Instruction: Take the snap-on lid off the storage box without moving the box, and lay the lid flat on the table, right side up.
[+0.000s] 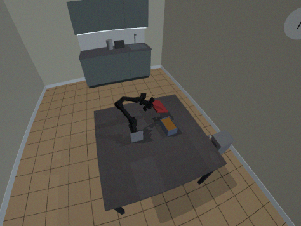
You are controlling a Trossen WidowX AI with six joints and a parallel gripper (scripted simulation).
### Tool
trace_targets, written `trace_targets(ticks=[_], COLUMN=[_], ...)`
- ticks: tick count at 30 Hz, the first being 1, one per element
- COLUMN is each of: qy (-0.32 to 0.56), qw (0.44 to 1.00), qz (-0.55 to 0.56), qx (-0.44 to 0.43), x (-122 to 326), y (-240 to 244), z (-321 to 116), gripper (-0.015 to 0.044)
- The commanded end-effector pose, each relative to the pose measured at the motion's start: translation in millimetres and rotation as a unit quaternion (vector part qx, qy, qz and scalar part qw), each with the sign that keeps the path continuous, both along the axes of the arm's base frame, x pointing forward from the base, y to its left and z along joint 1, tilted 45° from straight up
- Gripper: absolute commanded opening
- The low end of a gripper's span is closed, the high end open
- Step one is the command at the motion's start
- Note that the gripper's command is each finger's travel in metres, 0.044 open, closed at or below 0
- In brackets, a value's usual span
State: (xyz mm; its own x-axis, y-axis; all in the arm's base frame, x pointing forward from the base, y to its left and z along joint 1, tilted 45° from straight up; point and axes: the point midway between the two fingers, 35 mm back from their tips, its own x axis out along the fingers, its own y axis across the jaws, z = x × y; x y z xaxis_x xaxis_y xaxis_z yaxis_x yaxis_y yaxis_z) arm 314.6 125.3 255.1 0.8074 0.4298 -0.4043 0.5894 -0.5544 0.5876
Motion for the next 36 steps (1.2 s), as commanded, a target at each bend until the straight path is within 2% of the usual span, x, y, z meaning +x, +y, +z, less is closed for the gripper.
trace_targets(ticks=[1,36], qy=[-0.003,-0.003], qw=[1.0,1.0], qz=[-0.006,-0.006], qx=[0.002,0.003], x=[2,4], y=[0,20], z=[0,-20], gripper=[0.0,0.0])
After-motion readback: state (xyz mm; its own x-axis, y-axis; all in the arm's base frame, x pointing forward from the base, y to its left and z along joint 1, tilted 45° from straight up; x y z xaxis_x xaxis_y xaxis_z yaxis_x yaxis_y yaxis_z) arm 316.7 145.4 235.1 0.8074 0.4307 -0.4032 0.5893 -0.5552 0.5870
